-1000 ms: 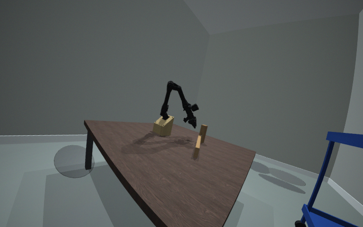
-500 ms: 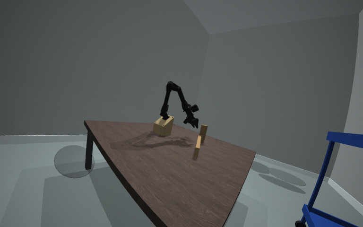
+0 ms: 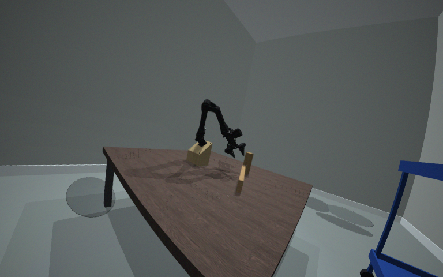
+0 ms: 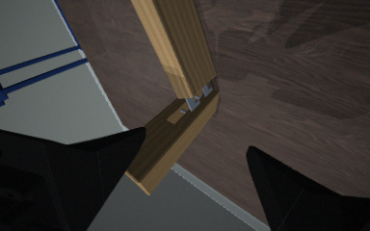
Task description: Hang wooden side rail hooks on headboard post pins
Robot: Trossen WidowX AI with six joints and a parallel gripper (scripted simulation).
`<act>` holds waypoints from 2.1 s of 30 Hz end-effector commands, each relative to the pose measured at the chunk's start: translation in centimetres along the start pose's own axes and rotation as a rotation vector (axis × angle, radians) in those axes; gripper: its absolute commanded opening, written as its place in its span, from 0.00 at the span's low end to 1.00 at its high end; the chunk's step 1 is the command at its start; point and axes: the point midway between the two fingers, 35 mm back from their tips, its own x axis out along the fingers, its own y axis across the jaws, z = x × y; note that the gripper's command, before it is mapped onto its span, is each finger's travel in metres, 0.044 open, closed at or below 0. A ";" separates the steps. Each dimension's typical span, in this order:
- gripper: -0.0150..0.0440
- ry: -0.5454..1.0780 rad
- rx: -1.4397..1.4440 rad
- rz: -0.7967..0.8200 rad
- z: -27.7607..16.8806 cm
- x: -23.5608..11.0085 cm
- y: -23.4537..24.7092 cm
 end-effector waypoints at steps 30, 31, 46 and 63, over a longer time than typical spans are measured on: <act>1.00 0.042 -1.955 0.275 3.5 -0.6 1.8; 1.00 0.036 -1.998 0.284 3.5 -0.7 1.8; 1.00 -0.035 -2.356 0.346 4.0 -0.8 2.0; 1.00 -0.035 -2.356 0.346 4.0 -0.8 2.0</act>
